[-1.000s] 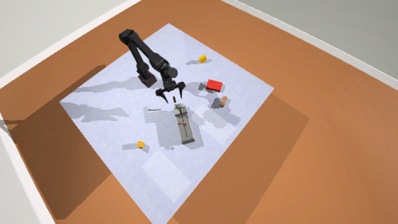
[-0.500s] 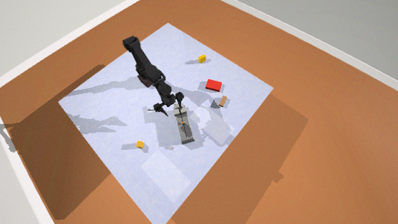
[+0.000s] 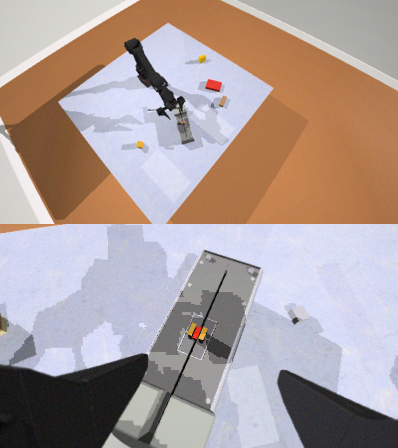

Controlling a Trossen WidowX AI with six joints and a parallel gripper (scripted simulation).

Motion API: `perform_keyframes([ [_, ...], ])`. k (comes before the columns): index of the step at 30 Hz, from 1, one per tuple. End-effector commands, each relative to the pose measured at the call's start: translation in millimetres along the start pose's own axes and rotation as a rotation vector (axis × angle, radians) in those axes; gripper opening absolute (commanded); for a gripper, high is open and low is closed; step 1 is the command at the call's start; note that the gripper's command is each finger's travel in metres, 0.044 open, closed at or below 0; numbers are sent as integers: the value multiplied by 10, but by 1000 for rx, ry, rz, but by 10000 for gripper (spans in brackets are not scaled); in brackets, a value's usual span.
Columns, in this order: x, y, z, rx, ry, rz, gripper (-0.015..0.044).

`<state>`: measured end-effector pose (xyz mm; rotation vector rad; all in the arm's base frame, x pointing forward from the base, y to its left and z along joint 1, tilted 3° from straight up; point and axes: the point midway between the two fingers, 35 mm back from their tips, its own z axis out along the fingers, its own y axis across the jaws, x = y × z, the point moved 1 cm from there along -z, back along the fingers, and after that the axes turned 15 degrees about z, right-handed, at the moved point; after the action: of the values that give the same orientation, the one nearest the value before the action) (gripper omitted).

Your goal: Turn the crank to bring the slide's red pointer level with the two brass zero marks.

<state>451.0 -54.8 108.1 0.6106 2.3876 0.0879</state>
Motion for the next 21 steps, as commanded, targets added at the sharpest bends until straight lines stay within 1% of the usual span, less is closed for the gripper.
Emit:
perform_keyframes([
  [1, 1, 9, -1, -6, 0, -6, 440],
  [10, -8, 11, -10, -6, 0, -6, 440],
  [17, -300, 85, -396, -1, -2, -1, 440],
  [21, -291, 112, -465, 6, -4, 7, 440],
])
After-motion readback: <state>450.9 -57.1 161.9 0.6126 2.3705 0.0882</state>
